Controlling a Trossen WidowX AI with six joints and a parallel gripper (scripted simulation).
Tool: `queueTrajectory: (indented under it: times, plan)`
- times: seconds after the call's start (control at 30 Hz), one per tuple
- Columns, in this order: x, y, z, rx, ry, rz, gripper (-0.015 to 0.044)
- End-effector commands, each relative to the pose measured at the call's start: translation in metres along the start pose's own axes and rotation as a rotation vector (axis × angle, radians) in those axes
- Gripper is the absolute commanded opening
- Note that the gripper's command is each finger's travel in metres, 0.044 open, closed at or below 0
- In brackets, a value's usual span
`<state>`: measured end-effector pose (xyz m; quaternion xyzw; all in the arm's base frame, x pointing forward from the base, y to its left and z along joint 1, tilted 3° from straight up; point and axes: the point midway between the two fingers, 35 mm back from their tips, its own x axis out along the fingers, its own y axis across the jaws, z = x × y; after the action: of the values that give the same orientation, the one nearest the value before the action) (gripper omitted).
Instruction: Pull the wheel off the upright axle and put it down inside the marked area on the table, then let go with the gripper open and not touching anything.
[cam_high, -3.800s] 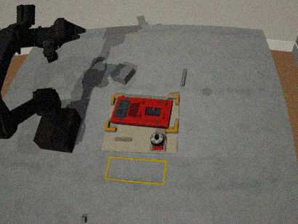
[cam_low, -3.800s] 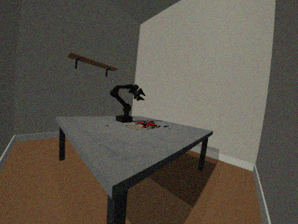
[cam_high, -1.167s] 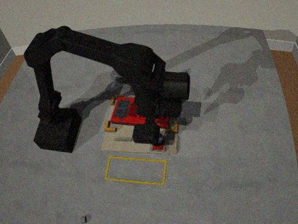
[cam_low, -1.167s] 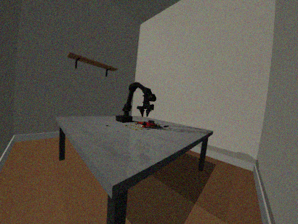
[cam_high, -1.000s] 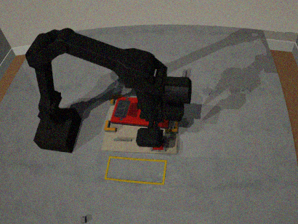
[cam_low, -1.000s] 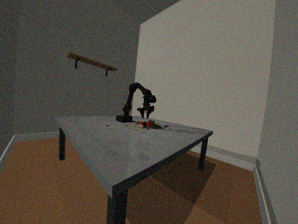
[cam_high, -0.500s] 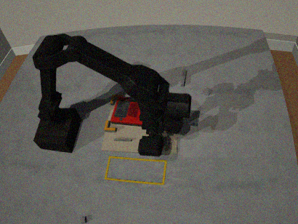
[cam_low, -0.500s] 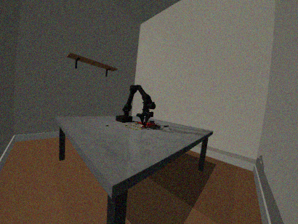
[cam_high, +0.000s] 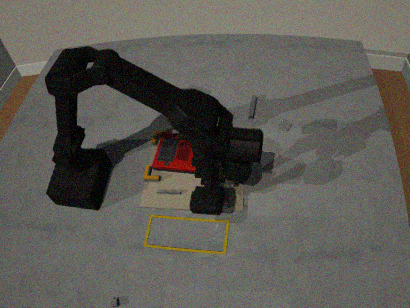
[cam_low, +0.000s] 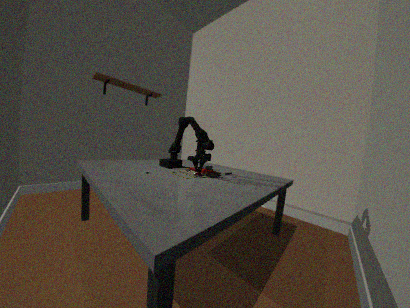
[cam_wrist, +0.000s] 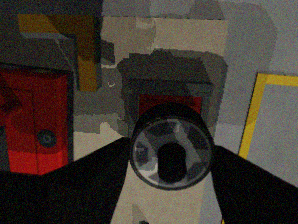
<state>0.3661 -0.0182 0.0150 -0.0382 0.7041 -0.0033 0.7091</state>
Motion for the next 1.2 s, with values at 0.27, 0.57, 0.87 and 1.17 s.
queueTrajectory:
  times: [0.27,0.57,0.87,1.17]
  plan:
    - [-0.005,0.000,0.000,0.000,-0.003,-0.001,0.0000]
    - [-0.008,0.000,0.001,-0.001,-0.004,-0.001,0.0000]
    - [-0.011,0.000,0.001,-0.001,-0.006,-0.001,0.0000]
    - [-0.014,0.000,0.001,-0.001,-0.007,-0.001,0.0000]
